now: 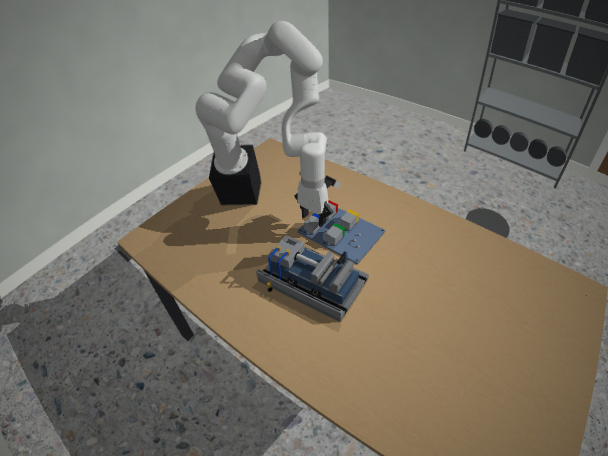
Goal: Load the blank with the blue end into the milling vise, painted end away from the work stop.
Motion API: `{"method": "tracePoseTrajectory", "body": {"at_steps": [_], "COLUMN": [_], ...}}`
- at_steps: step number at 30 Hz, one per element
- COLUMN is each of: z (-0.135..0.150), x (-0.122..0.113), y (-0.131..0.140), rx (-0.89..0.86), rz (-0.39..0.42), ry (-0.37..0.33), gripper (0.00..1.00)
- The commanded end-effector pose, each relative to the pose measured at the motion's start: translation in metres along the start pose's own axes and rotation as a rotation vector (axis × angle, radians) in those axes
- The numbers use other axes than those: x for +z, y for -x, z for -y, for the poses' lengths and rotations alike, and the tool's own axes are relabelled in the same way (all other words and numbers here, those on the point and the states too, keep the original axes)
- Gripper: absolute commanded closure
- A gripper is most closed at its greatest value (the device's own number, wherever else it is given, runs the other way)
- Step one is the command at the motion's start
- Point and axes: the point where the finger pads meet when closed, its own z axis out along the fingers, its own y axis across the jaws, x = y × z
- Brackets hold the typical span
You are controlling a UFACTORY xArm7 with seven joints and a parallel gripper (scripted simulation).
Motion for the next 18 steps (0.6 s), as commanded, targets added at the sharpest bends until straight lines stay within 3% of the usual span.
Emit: {"method": "tracePoseTrajectory", "body": {"at_steps": [1,18], "z": [-0.0009,-0.0009], "x": [0.0000,0.0050], "y": [-0.0003,-0.0004], "rx": [0.000,0.000], "rz": [-0.001,-0.001], "ry": [0.002,0.002], "gripper": [0.24,0.24]}}
